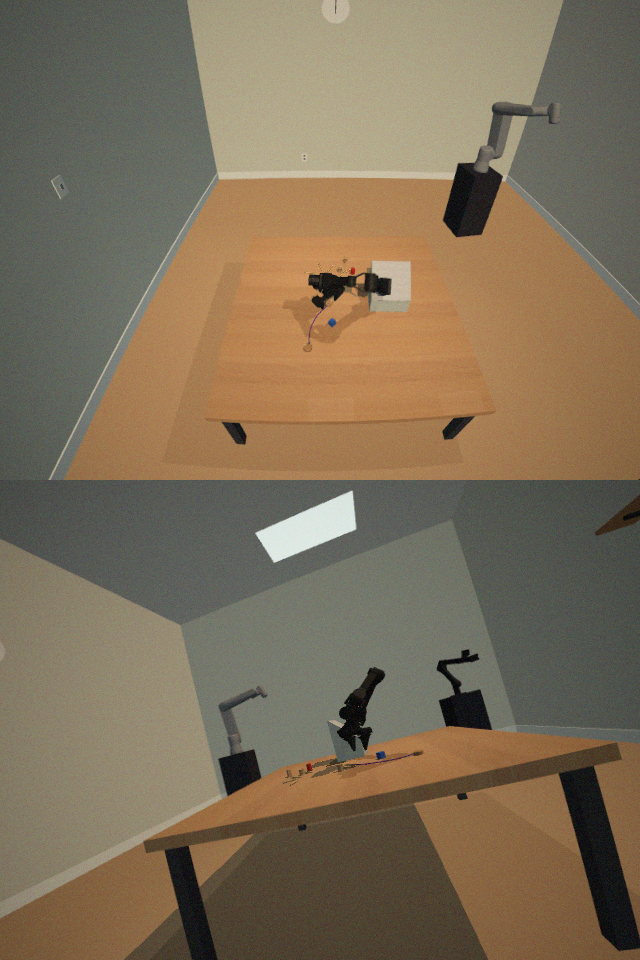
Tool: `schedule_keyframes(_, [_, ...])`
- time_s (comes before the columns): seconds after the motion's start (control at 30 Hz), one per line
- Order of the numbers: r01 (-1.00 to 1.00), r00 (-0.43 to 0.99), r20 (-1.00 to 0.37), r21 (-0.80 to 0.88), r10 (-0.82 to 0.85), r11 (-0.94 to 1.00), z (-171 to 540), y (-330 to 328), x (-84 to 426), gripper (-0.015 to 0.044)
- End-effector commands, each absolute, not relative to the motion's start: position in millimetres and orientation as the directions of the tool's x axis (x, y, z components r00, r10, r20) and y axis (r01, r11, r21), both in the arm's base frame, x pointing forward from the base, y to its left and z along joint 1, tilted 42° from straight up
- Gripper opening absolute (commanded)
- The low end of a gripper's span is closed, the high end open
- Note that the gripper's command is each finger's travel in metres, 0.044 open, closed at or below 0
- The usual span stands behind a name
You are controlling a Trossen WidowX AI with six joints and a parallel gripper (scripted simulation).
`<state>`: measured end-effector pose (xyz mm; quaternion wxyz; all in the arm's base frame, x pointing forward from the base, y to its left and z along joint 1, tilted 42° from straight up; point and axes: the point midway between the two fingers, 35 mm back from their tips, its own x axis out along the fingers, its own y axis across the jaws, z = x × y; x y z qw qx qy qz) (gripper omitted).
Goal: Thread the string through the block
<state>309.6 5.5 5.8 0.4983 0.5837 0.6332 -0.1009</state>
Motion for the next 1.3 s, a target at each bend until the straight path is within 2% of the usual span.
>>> schedule_keyframes(0.0, [0.902, 0.184, -0.745, -0.132, 0.642, -0.412, -17.4, -19.9, 304.4, 0.0440])
schedule_keyframes(0.23, [0.627, 0.184, -0.742, -0.416, 0.645, -0.658, -25.8, -28.4, 300.5, 0.0440])
schedule_keyframes(0.8, [0.608, 0.184, -0.742, -0.430, 0.645, -0.668, -26.2, -28.8, 300.3, 0.0440])
schedule_keyframes(1.2, [0.608, 0.184, -0.742, -0.430, 0.645, -0.668, -26.2, -28.8, 300.3, 0.0125])
schedule_keyframes(1.27, [0.608, 0.184, -0.742, -0.430, 0.645, -0.668, -26.2, -28.8, 300.3, 0.0124])
